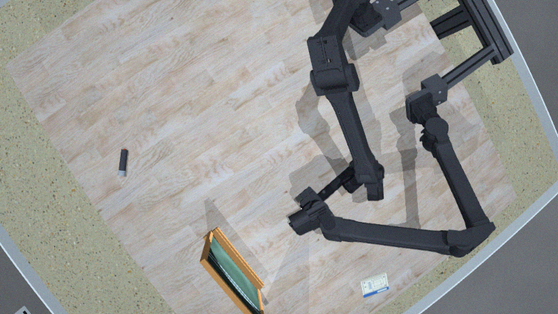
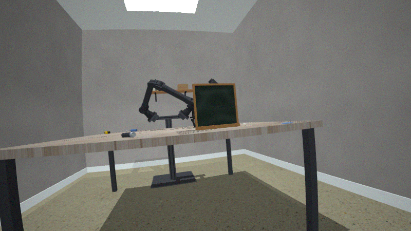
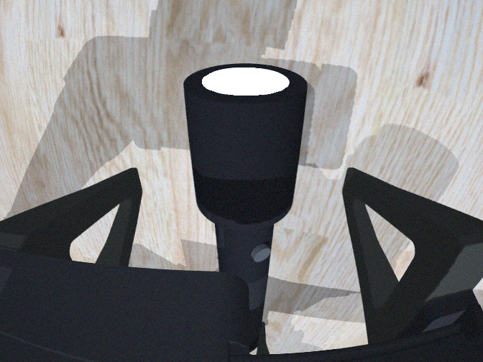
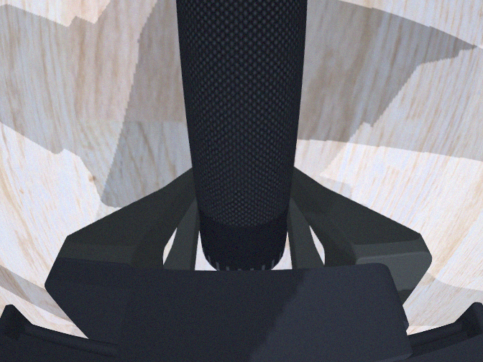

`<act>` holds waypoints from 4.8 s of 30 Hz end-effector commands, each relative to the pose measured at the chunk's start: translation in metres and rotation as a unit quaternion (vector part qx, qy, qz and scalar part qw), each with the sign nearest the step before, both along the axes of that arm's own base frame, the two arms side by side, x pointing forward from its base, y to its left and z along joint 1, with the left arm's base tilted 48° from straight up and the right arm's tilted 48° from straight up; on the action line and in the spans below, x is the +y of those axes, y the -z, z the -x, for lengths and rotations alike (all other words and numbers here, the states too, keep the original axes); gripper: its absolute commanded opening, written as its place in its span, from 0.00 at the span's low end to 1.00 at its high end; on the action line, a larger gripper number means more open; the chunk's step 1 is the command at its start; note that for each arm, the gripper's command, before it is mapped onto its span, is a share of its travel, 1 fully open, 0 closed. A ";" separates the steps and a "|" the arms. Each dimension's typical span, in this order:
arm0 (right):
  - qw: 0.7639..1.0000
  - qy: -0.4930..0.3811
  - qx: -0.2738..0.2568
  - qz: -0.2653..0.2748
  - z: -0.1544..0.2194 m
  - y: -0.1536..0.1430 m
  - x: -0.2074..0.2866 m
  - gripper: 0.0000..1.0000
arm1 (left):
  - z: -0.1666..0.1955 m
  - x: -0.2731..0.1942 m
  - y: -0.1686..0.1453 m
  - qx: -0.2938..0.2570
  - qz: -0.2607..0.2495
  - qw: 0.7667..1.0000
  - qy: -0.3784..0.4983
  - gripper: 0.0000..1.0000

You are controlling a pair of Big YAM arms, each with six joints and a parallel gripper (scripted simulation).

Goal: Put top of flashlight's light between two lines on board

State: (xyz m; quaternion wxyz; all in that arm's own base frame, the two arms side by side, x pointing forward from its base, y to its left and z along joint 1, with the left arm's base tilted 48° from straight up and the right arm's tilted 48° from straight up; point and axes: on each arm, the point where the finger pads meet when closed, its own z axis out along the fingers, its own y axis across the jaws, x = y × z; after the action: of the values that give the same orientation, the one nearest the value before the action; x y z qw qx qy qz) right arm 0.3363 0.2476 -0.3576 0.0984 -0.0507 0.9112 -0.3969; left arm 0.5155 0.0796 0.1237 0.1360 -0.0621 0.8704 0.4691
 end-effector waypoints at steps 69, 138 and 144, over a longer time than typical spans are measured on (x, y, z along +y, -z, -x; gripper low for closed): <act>1.000 -0.004 0.004 -0.001 -0.002 0.002 0.001 0.29 | -0.006 0.035 0.010 0.001 0.156 0.986 0.052 0.49; 1.000 -0.004 0.004 -0.001 -0.002 0.002 0.001 0.29 | -0.065 -0.024 -0.022 -0.053 0.195 0.970 0.132 1.00; 1.000 -0.004 0.004 -0.001 -0.002 0.002 0.001 0.29 | -0.080 -0.009 -0.021 -0.073 0.195 0.969 0.134 1.00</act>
State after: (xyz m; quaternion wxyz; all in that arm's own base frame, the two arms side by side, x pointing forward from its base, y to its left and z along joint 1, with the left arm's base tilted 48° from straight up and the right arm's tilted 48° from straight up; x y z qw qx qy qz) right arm 0.3366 0.2472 -0.3571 0.0991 -0.0517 0.9106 -0.3979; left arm 0.5626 0.0674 0.1376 0.2154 -0.0111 0.9396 0.2657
